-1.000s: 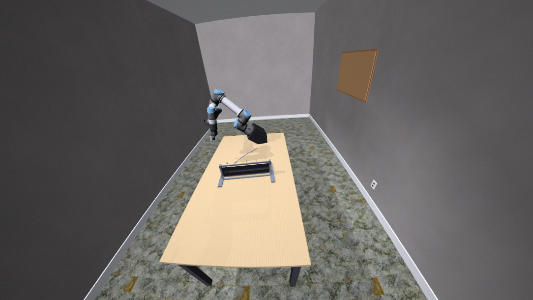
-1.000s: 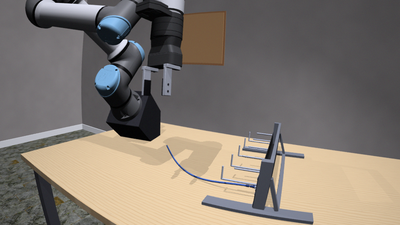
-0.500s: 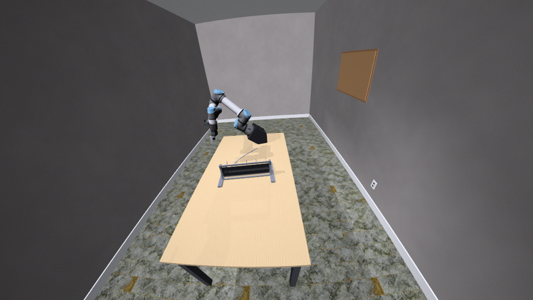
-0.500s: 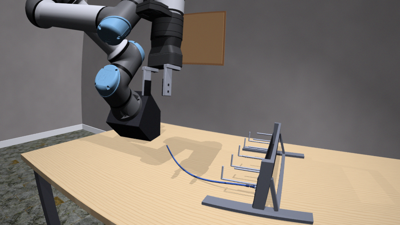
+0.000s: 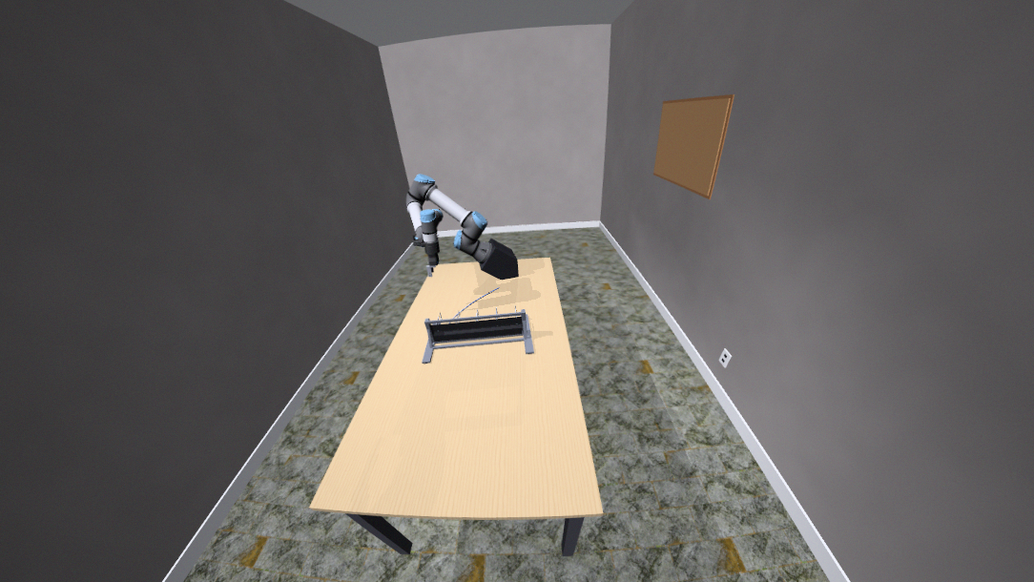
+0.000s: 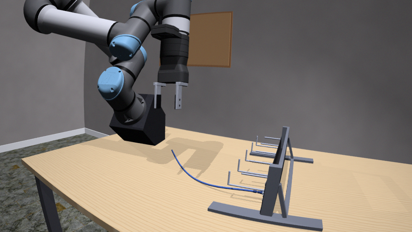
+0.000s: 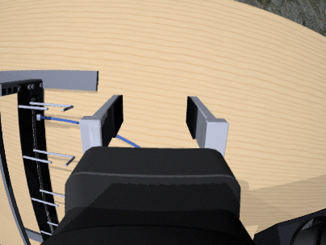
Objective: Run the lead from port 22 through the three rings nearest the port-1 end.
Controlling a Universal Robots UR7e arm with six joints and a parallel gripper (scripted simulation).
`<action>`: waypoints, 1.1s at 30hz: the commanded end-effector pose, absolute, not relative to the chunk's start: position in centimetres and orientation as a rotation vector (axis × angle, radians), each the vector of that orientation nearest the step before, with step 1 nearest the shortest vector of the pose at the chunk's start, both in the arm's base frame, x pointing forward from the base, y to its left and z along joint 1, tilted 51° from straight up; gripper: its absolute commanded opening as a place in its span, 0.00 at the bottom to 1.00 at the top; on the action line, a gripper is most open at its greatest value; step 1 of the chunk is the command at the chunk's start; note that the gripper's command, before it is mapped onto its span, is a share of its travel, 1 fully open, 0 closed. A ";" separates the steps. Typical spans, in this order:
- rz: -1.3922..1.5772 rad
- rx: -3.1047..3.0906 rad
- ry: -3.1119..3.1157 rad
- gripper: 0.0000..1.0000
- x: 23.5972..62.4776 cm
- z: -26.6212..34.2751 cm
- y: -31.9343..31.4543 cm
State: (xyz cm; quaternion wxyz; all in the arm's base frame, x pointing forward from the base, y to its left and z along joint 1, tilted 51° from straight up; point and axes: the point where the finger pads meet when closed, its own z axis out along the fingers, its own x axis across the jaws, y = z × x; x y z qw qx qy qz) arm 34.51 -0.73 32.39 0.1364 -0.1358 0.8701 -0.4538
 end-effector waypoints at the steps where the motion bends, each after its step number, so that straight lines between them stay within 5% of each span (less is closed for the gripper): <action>1: -1.332 -0.548 2.554 1.00 32.7 26.8 0.3; 18: -1.362 -1.006 2.611 1.00 28.1 10.7 3.5; 32: -1.364 -1.086 2.614 1.00 27.2 8.1 4.0; 33: -1.364 -1.086 2.614 0.00 27.2 8.1 4.0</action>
